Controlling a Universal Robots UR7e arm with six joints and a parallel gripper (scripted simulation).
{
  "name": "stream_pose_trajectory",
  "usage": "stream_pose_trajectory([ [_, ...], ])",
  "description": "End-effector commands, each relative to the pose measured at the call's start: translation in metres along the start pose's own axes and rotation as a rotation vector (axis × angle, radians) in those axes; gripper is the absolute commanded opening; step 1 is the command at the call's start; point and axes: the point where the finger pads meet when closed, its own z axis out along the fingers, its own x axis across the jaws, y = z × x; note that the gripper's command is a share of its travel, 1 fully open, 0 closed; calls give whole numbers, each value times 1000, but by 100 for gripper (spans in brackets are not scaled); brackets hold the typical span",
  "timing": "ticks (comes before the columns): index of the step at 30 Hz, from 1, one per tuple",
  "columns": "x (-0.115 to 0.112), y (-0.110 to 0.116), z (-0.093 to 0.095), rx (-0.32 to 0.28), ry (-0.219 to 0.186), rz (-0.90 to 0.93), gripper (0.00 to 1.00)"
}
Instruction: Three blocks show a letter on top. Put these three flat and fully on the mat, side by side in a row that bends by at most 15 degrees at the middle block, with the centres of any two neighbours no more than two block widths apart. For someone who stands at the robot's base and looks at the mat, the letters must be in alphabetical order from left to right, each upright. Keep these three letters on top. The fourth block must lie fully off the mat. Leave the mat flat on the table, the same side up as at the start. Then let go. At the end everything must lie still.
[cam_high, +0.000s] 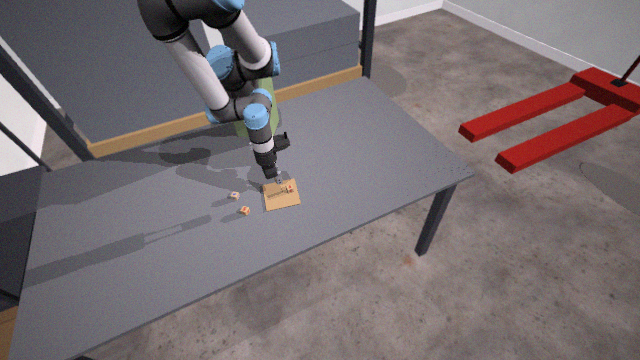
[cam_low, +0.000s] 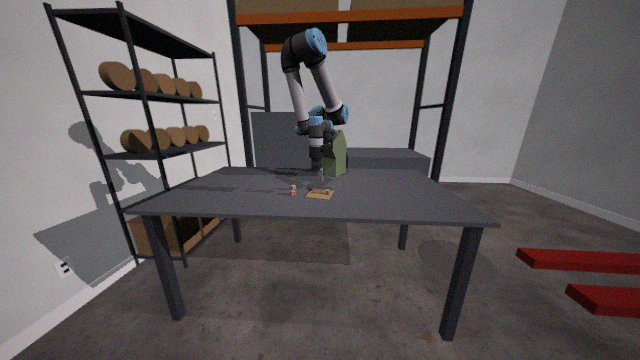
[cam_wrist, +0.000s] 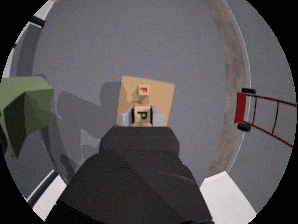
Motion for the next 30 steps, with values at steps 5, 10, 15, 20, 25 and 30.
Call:
stream_pose_trajectory([
  [5, 2, 2, 30, -2, 5, 1, 49],
  [10, 2, 3, 40, -2, 5, 1, 49],
  [15, 2, 3, 56, -2, 5, 1, 49],
  [20, 2, 3, 68, -2, 5, 1, 49],
  [25, 2, 3, 74, -2, 5, 1, 49],
  [30, 2, 3, 78, -2, 5, 1, 49],
])
